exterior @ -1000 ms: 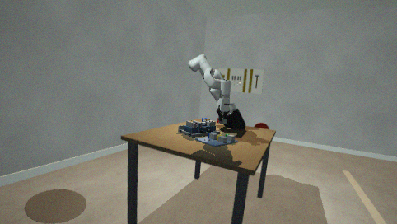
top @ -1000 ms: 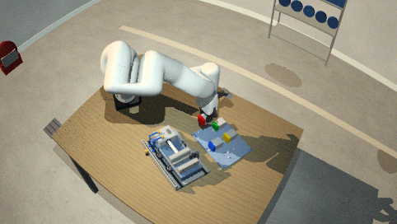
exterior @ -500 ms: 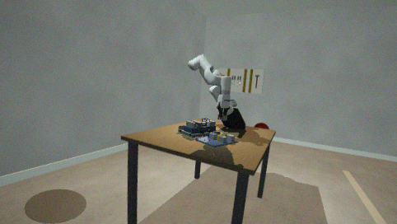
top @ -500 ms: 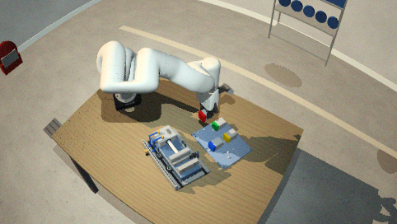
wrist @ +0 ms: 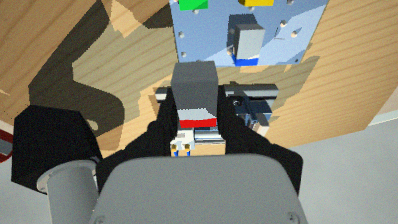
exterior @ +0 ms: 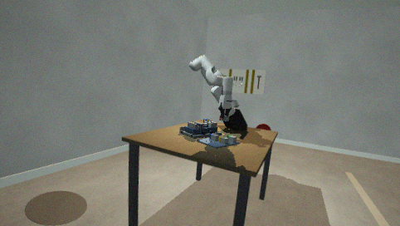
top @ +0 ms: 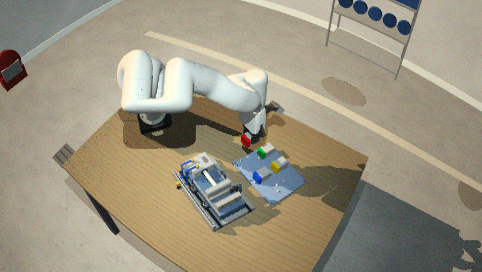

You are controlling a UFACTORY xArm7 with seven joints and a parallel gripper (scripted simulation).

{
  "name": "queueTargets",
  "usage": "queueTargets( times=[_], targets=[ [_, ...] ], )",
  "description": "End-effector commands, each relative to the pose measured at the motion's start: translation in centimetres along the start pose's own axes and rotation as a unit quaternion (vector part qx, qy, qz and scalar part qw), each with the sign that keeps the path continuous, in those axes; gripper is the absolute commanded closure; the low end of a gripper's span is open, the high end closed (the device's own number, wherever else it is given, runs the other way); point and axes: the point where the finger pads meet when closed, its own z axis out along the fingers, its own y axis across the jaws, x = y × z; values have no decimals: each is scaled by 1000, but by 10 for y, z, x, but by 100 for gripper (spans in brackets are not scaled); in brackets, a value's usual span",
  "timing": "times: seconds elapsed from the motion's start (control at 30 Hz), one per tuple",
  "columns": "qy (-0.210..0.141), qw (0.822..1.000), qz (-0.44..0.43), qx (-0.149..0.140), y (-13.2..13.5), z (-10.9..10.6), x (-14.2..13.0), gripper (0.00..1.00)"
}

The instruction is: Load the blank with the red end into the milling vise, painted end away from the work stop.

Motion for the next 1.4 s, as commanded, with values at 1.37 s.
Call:
queueTargets(
  times=[1.37],
  targets=[
    [2, 1000, 0, -1, 1, 8, 1, 100]
  ],
)
